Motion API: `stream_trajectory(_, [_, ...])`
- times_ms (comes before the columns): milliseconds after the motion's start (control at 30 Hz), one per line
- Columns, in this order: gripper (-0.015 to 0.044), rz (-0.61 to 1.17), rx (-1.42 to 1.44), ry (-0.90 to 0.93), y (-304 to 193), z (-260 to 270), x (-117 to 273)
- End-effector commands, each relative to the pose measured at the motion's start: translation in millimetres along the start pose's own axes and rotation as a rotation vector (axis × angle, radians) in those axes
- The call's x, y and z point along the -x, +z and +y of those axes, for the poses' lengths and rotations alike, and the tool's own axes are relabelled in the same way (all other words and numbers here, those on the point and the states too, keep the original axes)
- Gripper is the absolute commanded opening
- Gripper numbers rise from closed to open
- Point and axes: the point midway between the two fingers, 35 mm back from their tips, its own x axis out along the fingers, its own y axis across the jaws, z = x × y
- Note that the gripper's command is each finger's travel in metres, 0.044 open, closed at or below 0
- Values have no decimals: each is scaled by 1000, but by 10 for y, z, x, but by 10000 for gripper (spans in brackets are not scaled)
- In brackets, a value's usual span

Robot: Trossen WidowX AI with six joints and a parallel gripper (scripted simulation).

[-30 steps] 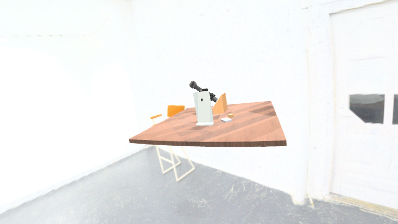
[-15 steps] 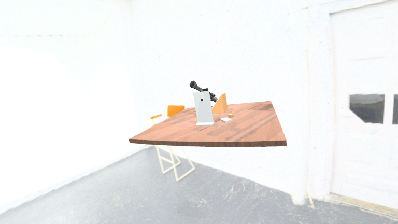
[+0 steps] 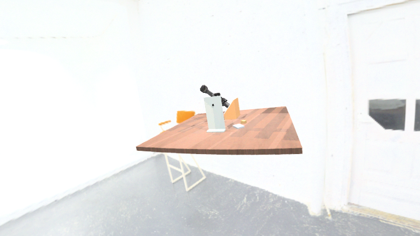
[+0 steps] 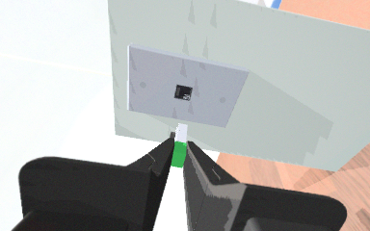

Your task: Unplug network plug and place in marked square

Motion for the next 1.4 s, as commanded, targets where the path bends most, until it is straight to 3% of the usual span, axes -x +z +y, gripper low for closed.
stream_trajectory(0, [0,-10,-4,5,23,73,3])
stream_trajectory(1033, [0,-11,-11,-9,-6,564,202])
stream_trajectory(1367, [0,-122,-132,-377,146,-218,188])
